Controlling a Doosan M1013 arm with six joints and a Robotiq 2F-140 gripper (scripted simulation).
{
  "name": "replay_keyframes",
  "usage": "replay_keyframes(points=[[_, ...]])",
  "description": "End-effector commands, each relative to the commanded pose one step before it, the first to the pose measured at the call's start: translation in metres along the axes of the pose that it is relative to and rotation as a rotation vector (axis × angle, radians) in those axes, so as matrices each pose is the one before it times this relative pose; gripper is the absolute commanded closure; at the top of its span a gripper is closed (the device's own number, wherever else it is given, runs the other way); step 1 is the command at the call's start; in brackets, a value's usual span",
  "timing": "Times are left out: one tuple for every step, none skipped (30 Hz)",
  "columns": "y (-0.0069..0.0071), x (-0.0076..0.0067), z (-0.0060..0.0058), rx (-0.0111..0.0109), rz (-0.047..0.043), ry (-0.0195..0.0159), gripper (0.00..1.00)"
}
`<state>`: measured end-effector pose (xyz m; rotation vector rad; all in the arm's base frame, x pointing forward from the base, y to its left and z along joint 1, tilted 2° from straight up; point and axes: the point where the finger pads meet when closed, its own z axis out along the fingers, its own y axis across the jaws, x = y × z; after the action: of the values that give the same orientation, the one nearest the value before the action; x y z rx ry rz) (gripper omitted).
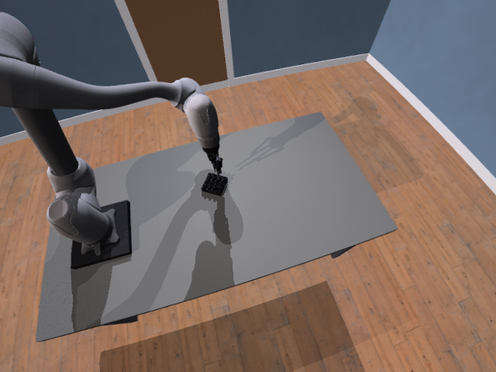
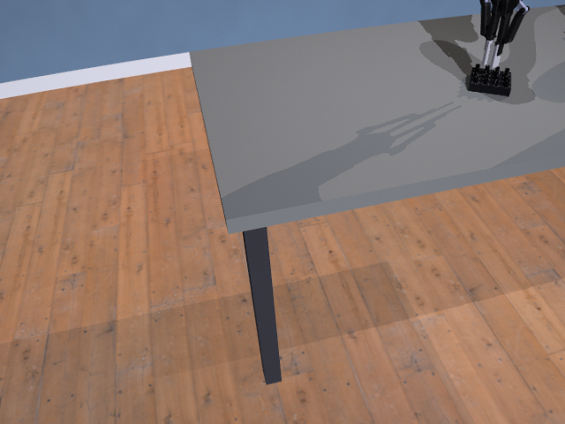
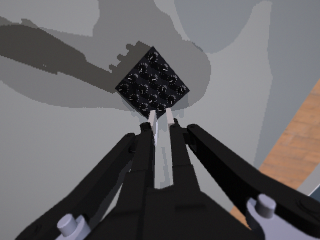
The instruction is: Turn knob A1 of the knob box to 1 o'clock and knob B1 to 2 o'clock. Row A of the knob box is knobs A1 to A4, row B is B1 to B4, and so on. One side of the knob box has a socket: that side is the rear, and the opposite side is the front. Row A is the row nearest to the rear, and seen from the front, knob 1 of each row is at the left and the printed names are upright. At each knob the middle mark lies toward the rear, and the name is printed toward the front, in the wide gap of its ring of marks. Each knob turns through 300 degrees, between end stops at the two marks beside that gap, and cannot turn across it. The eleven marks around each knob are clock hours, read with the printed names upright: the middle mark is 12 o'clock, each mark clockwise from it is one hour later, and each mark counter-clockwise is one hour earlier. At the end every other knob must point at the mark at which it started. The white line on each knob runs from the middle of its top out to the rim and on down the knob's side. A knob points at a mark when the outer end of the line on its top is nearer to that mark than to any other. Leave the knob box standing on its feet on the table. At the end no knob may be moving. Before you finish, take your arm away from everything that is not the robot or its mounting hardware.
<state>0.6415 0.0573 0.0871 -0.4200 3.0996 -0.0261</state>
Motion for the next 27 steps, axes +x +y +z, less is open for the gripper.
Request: replay_keyframes(points=[[0.00006,-0.00001,-0.00237,0.01032,0.15589,0.00238,0.88],[-0.00001,0.0,-0.00064,-0.00001,0.0421,0.0,0.88],[0.0,0.0,0.0,0.0,0.0,0.0,0.88],[0.0,0.0,0.0,0.0,0.0,0.0,0.88],[-0.00003,0.0,-0.00151,-0.00002,0.09912,0.0,0.88],[-0.00001,0.0,-0.00063,-0.00001,0.04117,0.0,0.88],[-0.00001,0.0,-0.00044,-0.00001,0.02855,0.0,0.88],[-0.00001,0.0,-0.00061,-0.00001,0.04009,0.0,0.88],[-0.00001,0.0,-0.00066,-0.00001,0.04319,0.0,0.88],[-0.00001,0.0,-0.00065,-0.00001,0.04236,0.0,0.88],[-0.00001,0.0,-0.00064,-0.00001,0.04204,0.0,0.88],[-0.00001,0.0,-0.00064,-0.00001,0.04207,0.0,0.88],[-0.00001,0.0,-0.00064,-0.00001,0.04209,0.0,0.88],[-0.00001,0.0,-0.00064,-0.00001,0.04207,0.0,0.88],[-0.00001,0.0,-0.00063,-0.00001,0.04079,0.0,0.88],[-0.00001,0.0,-0.00043,-0.00001,0.02814,0.0,0.88],[-0.00001,0.0,-0.00026,0.0,0.01673,0.0,0.88],[0.0,0.0,-0.00012,0.0,0.00761,0.0,0.88],[0.0,0.0,-0.00003,0.0,0.00194,0.0,0.88],[0.0,0.0,0.0,0.0,0.0,0.0,0.88],[0.0,0.0,0.0,0.0,0.0,0.0,0.88],[0.0,0.0,0.0,0.0,0.00019,0.0,0.88],[0.0,0.0,0.0,0.0,0.0,0.0,0.88],[0.0,0.0,0.0,0.0,0.0,0.0,0.88],[0.0,0.0,0.0,0.0,0.0,0.0,0.88],[0.0,0.0,0.0,0.0,0.0,0.0,0.88],[0.0,0.0,0.0,0.0,0.0,0.0,0.88]])
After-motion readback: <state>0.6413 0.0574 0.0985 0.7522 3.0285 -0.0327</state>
